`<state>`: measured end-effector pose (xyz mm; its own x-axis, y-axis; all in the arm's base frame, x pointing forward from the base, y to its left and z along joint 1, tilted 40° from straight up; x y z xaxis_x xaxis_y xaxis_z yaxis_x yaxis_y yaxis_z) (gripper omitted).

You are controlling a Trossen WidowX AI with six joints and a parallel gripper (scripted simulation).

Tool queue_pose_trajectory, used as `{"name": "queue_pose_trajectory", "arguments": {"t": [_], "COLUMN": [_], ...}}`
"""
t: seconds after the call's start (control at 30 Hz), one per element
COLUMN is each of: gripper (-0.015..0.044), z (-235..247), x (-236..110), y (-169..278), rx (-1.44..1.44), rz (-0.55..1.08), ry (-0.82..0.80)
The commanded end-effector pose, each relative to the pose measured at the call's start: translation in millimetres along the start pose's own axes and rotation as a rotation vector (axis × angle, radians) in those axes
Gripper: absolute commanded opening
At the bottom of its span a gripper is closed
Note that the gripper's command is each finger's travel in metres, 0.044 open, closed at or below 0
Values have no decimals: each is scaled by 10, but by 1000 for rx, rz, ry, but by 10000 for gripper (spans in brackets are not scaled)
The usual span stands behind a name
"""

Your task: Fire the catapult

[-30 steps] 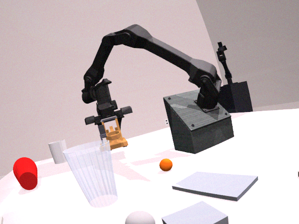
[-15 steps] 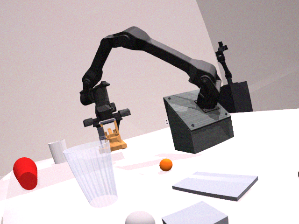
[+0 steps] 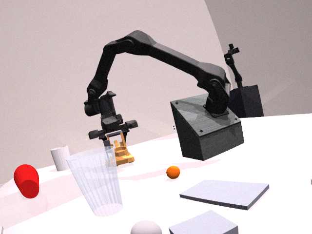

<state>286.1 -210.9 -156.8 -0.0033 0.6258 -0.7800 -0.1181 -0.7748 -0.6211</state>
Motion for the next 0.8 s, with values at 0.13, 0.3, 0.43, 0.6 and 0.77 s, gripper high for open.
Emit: {"name": "queue_pose_trajectory", "arguments": {"t": [0.13, 0.3, 0.43, 0.6, 0.77], "gripper": [0, 0, 79, 210, 341], "z": [-6, 1, 1, 1, 1], "x": [101, 82, 82, 82, 82], "y": [-3, -2, -2, -2, -2], "rx": [4, 0, 0, 0, 0], "rz": [-2, 0, 0, 0, 0], "ry": [11, 0, 0, 0, 0]}}
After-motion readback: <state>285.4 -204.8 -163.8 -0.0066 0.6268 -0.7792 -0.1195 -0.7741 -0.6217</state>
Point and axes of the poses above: the point midway between the two fingers, 35 mm back from their tips, its own x axis out along the fingers, its own z axis across the jaws, y = z × x, the point moved 5 cm from there along -x, back along the fingers, and after that the axes turned 2 degrees about x, right-handed, at the moved point
